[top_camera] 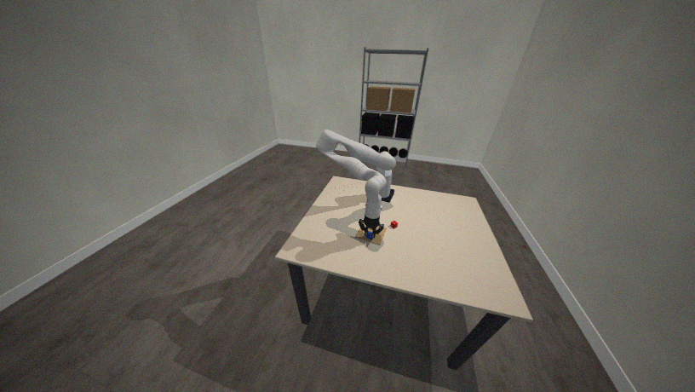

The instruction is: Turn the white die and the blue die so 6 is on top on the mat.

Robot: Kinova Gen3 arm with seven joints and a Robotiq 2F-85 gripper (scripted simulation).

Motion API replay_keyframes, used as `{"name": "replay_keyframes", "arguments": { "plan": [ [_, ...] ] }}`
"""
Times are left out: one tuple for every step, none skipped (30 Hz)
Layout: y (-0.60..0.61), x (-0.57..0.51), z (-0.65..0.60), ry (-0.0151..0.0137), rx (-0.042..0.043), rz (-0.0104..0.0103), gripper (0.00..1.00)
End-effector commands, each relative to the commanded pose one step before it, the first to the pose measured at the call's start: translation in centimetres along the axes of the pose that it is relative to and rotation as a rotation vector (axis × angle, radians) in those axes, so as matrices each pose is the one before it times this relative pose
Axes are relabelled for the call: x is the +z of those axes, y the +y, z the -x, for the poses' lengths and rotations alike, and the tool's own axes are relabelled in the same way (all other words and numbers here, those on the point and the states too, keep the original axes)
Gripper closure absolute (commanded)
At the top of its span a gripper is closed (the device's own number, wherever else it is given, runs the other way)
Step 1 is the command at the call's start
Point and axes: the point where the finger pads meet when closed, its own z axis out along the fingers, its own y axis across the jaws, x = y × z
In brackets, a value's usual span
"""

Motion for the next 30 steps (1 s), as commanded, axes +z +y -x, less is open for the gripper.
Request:
{"name": "replay_keyframes", "arguments": {
  "plan": [
    [0.007,0.058,0.171,-0.00154,0.00178,0.00124,0.74],
    [0.000,0.002,0.000,0.00000,0.00000,0.00000,0.74],
    [0.000,0.004,0.000,0.00000,0.00000,0.00000,0.74],
    [0.000,0.007,0.000,0.00000,0.00000,0.00000,0.74],
    [0.000,0.011,0.000,0.00000,0.00000,0.00000,0.74],
    [0.000,0.014,0.000,0.00000,0.00000,0.00000,0.74],
    [0.000,0.018,0.000,0.00000,0.00000,0.00000,0.74],
    [0.000,0.021,0.000,0.00000,0.00000,0.00000,0.74],
    [0.000,0.024,0.000,0.00000,0.00000,0.00000,0.74],
    [0.000,0.000,0.000,0.00000,0.00000,0.00000,0.74],
    [0.000,0.000,0.000,0.00000,0.00000,0.00000,0.74],
    [0.000,0.026,0.000,0.00000,0.00000,0.00000,0.74],
    [0.000,0.028,0.000,0.00000,0.00000,0.00000,0.74],
    [0.000,0.028,0.000,0.00000,0.00000,0.00000,0.74],
    [0.000,0.028,0.000,0.00000,0.00000,0.00000,0.74],
    [0.000,0.028,0.000,0.00000,0.00000,0.00000,0.74],
    [0.000,0.026,0.000,0.00000,0.00000,0.00000,0.74],
    [0.000,0.024,0.000,0.00000,0.00000,0.00000,0.74],
    [0.000,0.021,0.000,0.00000,0.00000,0.00000,0.74],
    [0.000,0.018,0.000,0.00000,0.00000,0.00000,0.74],
    [0.000,0.014,0.000,0.00000,0.00000,0.00000,0.74],
    [0.000,0.011,0.000,0.00000,0.00000,0.00000,0.74],
    [0.000,0.007,0.000,0.00000,0.00000,0.00000,0.74],
    [0.000,0.004,0.000,0.00000,0.00000,0.00000,0.74],
    [0.000,0.002,0.000,0.00000,0.00000,0.00000,0.74],
    [0.000,0.000,0.000,0.00000,0.00000,0.00000,0.74],
    [0.000,0.000,0.000,0.00000,0.00000,0.00000,0.74],
    [0.000,0.000,0.000,0.00000,0.00000,0.00000,0.74],
    [0.000,0.000,0.000,0.00000,0.00000,0.00000,0.74],
    [0.000,0.000,0.000,0.00000,0.00000,0.00000,0.74]
  ]
}}
